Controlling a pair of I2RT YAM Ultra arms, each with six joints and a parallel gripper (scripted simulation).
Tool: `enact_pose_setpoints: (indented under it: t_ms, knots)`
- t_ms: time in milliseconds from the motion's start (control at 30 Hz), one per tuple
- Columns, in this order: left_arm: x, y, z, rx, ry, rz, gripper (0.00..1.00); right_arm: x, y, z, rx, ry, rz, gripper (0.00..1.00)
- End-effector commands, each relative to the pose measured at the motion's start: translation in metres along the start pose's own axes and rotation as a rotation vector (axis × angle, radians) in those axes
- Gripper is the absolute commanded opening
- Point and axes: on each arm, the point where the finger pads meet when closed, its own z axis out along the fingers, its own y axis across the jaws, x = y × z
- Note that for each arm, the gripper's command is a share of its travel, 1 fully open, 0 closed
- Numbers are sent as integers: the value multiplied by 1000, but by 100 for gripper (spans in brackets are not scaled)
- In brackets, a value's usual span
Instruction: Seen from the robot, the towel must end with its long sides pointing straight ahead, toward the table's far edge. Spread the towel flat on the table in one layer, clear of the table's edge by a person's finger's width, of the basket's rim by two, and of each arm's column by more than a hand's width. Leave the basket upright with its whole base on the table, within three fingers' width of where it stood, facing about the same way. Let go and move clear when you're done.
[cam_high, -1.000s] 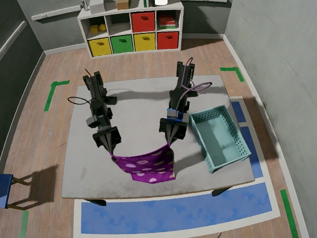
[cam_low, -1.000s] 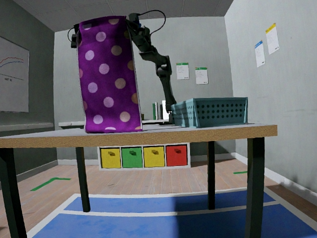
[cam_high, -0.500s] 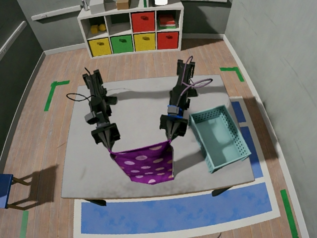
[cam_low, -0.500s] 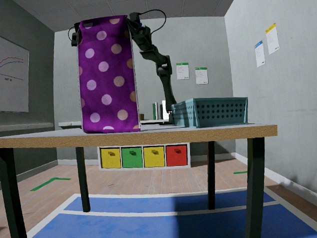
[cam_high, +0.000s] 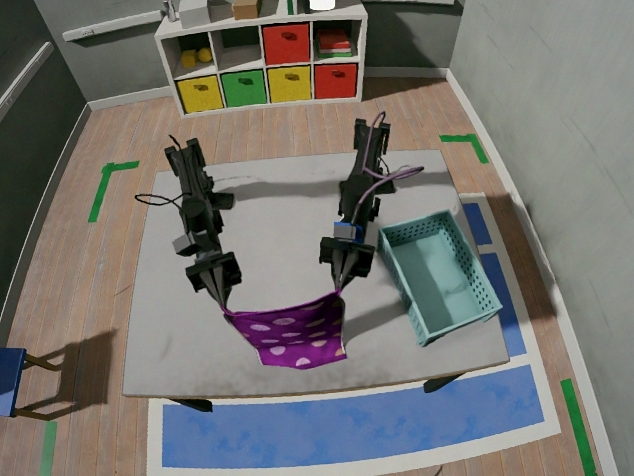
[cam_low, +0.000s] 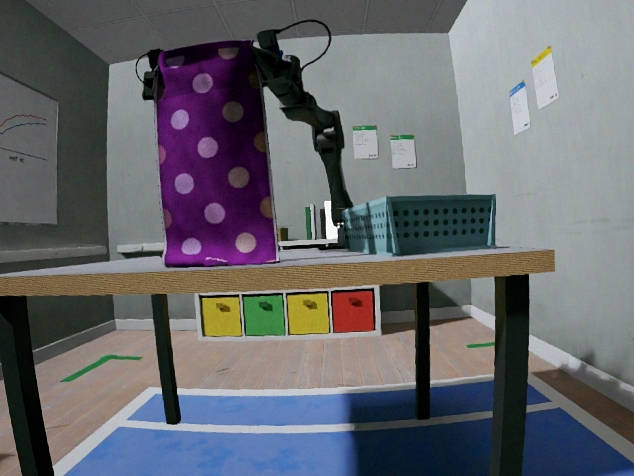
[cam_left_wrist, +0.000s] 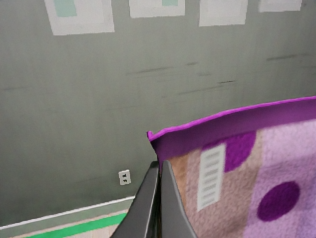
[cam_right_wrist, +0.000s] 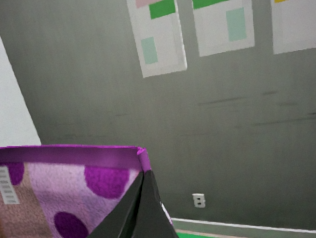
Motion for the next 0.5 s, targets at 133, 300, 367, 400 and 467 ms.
enact_pose_setpoints:
  t_ms: [133,300,367,400,467]
  knots:
    - [-14,5,-8,-16,-13,5,0,-29,-2,-9,8,-50,2,0]
    - [-14,5,-8,-16,-13,5,0,-29,-2,-9,8,-50,2,0]
    - [-14,5,-8,-16,-13,5,0,-29,-2,-9,8,-50,2,0]
    - [-14,5,-8,-16,-13,5,0,-29,-2,-9,8,-50,2,0]
    - [-14,5,-8,-16,-13,5,0,-29,-2,-9,8,-50,2,0]
